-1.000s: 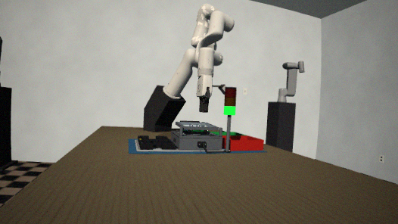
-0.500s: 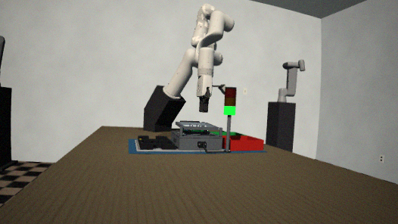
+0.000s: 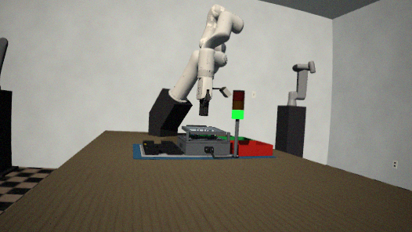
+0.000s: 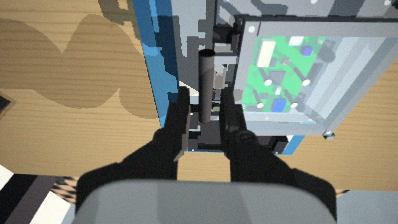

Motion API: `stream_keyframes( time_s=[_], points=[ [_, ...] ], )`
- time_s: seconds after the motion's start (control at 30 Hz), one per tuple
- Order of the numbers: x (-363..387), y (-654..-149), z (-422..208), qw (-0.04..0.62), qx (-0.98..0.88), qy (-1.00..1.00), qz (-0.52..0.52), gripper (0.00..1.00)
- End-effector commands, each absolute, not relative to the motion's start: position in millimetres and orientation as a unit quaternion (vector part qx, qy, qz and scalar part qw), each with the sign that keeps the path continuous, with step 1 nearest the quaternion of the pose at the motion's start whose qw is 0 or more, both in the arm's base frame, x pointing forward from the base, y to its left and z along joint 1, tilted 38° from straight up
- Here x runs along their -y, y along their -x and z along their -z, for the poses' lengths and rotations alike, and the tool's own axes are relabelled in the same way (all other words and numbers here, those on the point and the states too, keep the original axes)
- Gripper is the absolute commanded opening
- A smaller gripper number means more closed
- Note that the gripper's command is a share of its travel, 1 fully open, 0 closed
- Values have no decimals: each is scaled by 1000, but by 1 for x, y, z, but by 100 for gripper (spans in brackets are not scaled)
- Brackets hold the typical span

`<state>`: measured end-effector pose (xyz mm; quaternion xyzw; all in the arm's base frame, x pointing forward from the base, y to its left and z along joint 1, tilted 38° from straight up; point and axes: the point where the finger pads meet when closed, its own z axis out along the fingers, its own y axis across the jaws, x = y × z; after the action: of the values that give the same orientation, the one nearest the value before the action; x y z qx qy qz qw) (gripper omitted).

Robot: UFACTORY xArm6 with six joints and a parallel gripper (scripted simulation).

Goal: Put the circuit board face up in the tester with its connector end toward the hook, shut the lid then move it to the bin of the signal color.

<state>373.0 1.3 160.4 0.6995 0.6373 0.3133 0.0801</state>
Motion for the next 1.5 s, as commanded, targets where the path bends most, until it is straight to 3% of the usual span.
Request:
stream_keyframes(
  time_s=[0.0, 1.47],
  points=[
    [13, -374, -156, 80, -638, -698, -317, 27],
    [20, -386, -132, 80, -638, -698, -317, 27]
  ],
)
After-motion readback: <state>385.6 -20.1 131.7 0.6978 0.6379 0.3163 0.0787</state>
